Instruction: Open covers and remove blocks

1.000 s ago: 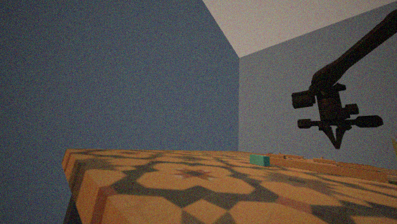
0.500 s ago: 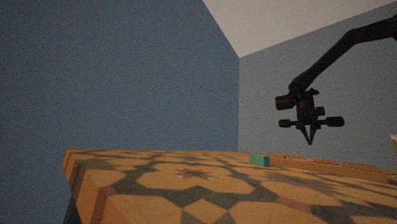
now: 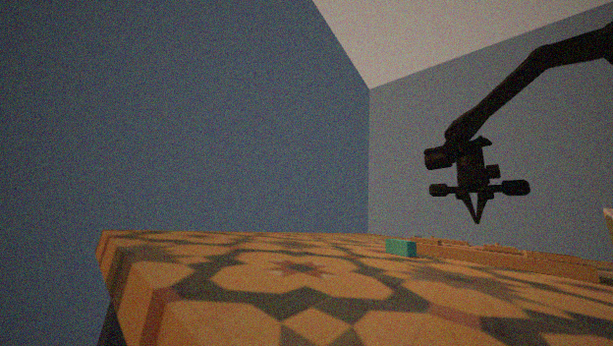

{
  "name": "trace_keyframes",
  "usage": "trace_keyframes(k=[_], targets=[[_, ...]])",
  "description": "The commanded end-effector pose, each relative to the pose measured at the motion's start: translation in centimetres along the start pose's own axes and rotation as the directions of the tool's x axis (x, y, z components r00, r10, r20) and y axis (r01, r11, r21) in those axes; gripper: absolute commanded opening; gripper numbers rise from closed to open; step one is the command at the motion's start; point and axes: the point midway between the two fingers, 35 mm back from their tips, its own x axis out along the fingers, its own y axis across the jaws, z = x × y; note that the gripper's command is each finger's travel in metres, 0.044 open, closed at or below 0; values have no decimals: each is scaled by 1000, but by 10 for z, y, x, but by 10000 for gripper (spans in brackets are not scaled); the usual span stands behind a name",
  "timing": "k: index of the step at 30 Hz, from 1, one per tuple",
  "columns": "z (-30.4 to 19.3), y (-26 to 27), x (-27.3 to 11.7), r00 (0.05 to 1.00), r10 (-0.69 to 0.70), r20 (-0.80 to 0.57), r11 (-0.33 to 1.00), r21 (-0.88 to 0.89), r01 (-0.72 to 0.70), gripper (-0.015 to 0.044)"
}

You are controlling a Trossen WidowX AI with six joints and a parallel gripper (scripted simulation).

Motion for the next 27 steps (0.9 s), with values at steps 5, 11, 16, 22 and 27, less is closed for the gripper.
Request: trace_keyframes(k=[5,11,16,22,27], targets=[[0,-1,-1,1000,0,-3,1000,-4,0,0],[0,-1,-1,1000,0,-3,1000,-4,0,0],[0,-1,1,1000,-1,-3,1000,-4,1,0],[0,-1,7,1000,-1,-4,1000,-4,1,0],[0,-2,12,1000,-1,-4,1000,-4,1,0]])
